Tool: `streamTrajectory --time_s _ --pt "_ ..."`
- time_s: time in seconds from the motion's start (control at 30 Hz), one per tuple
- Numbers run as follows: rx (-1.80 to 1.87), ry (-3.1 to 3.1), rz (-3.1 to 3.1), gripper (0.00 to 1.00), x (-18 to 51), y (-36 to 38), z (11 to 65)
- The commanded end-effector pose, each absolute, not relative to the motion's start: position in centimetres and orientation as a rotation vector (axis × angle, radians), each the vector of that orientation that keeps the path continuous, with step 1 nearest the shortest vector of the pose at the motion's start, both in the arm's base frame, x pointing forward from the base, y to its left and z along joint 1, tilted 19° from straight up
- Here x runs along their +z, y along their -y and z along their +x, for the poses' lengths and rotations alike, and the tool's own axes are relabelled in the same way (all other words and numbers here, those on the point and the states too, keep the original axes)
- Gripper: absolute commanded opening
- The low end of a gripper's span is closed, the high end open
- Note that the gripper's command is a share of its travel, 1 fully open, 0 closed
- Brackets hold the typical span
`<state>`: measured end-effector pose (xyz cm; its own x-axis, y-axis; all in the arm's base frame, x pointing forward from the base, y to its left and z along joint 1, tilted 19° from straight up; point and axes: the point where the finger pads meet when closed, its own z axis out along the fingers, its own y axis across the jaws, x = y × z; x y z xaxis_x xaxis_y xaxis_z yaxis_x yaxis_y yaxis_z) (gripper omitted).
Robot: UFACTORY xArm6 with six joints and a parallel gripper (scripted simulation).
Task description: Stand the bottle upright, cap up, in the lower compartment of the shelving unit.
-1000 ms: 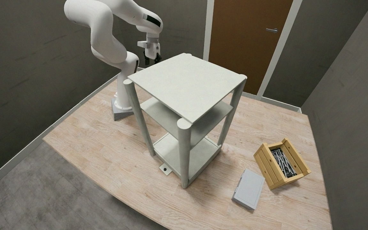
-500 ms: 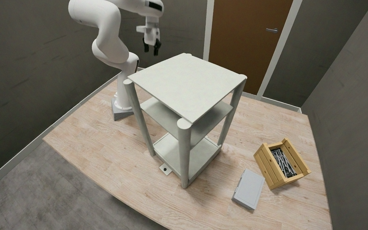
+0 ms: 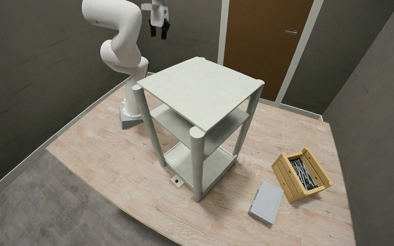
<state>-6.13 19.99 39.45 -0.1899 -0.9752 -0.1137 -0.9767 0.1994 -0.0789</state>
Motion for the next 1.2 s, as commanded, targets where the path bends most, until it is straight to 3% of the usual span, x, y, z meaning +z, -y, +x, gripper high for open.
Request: streamTrajectory --time_s 0.0,1.17 --pt "-0.007 -2.326 -1.897 1.00 44.6 -17.3 -6.6" --pt "-0.005 -2.343 -1.881 1.00 46.1 -16.4 -6.5"
